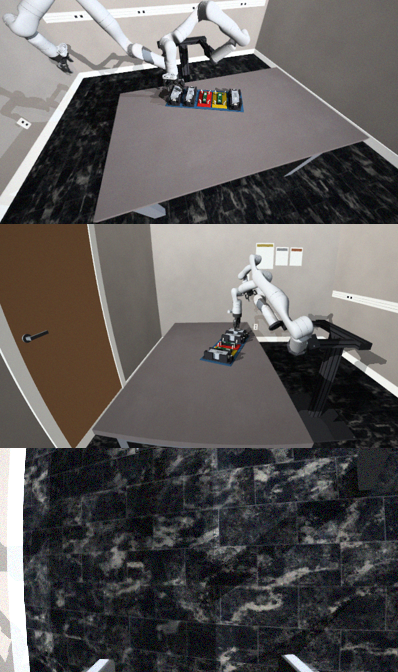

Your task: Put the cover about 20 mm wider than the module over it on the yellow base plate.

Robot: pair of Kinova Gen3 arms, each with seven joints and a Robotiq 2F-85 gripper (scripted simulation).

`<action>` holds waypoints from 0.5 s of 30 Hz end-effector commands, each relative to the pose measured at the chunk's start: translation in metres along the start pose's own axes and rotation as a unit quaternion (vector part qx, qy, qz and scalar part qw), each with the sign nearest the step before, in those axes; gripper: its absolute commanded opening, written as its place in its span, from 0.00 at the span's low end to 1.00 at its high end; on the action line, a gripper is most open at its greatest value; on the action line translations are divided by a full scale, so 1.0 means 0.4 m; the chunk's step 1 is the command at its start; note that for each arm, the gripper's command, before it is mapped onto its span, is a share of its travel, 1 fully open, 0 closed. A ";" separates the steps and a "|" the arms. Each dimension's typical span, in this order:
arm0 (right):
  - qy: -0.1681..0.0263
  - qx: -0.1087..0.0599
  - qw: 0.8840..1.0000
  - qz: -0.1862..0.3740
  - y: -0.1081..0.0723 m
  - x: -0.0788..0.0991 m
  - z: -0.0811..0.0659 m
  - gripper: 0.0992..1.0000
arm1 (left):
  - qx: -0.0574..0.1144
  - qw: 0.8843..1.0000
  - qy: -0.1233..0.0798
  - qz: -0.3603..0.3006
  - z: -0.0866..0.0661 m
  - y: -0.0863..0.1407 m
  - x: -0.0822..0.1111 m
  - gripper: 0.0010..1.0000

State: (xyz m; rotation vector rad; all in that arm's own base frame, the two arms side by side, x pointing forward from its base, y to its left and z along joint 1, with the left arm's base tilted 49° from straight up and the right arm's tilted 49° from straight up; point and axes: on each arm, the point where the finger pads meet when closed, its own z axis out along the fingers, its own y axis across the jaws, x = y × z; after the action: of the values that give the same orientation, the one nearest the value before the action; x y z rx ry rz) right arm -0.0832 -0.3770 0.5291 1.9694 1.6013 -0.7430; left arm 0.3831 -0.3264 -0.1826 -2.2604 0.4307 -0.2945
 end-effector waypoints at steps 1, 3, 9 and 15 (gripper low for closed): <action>-0.001 0.000 1.000 0.000 -0.001 -0.001 -0.001 1.00 | 0.000 1.000 0.001 0.001 0.004 -0.004 0.001 1.00; -0.001 0.000 1.000 0.000 -0.001 -0.001 -0.001 1.00 | 0.001 1.000 0.001 0.001 0.007 -0.006 0.001 1.00; -0.001 0.000 1.000 0.000 -0.001 -0.001 -0.001 1.00 | 0.001 1.000 0.001 0.002 0.010 -0.008 0.001 1.00; -0.001 0.000 1.000 0.000 -0.001 -0.001 -0.001 1.00 | 0.000 1.000 0.001 0.000 0.011 -0.003 0.001 1.00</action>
State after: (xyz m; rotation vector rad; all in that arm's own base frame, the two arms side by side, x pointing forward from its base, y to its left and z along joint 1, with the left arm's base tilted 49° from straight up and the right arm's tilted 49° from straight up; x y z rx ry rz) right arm -0.0832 -0.3770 0.5291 1.9694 1.6013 -0.7430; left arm 0.3841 -0.3229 -0.1836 -2.2602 0.4281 -0.2944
